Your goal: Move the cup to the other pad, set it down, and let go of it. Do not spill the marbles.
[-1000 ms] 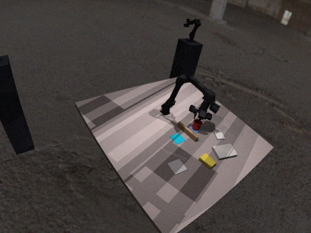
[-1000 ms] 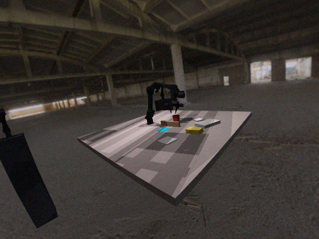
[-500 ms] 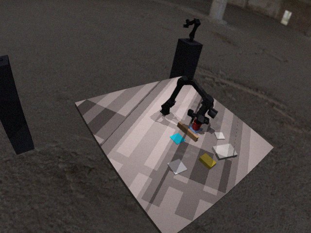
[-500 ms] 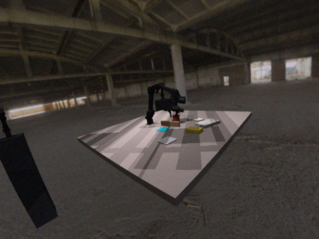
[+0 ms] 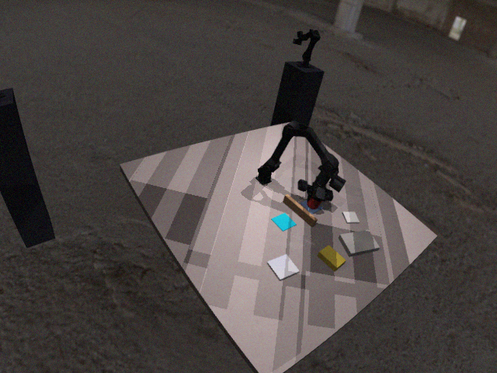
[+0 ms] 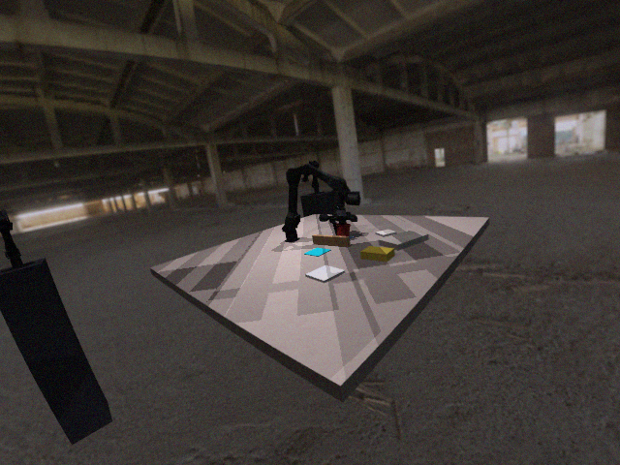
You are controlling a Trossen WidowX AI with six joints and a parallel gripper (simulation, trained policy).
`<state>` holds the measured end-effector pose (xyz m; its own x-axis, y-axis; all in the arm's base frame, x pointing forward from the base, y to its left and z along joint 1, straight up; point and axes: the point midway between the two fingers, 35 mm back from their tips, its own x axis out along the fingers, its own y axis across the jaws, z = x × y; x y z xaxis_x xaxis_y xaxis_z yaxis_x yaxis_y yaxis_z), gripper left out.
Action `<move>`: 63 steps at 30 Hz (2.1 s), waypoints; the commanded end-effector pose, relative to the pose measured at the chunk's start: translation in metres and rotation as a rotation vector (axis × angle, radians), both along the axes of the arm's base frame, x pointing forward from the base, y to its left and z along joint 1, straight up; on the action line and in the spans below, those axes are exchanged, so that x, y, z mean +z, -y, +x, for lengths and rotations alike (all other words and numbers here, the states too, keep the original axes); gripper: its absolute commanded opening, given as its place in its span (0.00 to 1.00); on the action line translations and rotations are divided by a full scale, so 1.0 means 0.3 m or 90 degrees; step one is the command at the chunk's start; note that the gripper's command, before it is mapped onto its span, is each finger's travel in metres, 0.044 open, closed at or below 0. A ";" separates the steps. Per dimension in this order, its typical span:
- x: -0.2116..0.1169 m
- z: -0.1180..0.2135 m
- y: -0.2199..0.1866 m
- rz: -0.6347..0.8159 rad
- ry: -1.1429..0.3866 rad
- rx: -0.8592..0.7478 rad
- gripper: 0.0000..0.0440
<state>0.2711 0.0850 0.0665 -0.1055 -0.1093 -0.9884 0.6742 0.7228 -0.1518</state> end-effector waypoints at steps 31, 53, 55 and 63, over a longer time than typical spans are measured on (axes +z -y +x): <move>0.283 0.065 0.118 0.036 0.107 -0.132 0.00; 0.347 0.156 0.368 0.022 0.204 -0.238 0.00; 0.344 0.159 0.392 0.020 0.209 -0.247 0.00; 0.316 0.161 0.481 0.009 0.222 -0.280 0.00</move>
<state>0.3198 -0.0513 0.1644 0.1945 -0.1039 -0.9754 0.9172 0.3719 0.1433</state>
